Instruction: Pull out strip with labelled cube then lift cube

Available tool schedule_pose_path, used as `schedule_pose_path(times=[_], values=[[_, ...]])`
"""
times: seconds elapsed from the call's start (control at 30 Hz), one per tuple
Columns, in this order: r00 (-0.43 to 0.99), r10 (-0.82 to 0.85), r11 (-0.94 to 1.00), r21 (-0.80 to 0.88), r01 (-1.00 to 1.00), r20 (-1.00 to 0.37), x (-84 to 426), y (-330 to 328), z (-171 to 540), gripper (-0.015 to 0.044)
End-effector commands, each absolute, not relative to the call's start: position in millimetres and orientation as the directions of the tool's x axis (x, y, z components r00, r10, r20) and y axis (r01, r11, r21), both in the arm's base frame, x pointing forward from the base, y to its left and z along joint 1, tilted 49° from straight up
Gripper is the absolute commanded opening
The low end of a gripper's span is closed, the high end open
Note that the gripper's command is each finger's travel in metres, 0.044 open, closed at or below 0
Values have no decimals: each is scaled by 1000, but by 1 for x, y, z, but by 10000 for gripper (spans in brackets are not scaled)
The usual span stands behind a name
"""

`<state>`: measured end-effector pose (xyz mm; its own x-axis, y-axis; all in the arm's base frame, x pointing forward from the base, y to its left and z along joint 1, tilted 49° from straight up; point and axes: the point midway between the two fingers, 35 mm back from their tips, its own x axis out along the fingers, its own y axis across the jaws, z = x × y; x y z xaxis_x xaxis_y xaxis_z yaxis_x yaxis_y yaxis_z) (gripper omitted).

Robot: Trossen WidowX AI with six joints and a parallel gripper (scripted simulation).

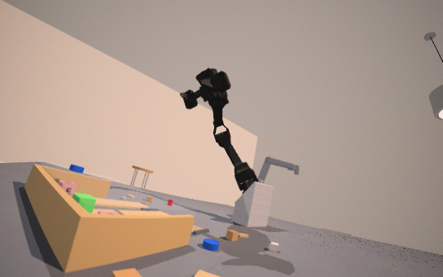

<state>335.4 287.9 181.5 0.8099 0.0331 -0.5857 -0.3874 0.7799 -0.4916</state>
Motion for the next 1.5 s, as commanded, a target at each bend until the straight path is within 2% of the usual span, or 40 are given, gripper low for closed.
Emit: schedule_pose_path(times=[0.0, 0.43, 0.97, 1.17, 1.47], values=[[842, -31, 753, -566, -334, -538, 331, 260, 145, 400], [886, -218, 641, -745, -187, -410, 284, 152, 57, 400], [886, -221, 639, -747, -185, -408, 283, 150, 57, 400], [816, -332, 581, -784, -218, -473, 319, 148, 55, 243], [611, -538, 500, -803, -323, -581, 383, 119, 57, 6]])
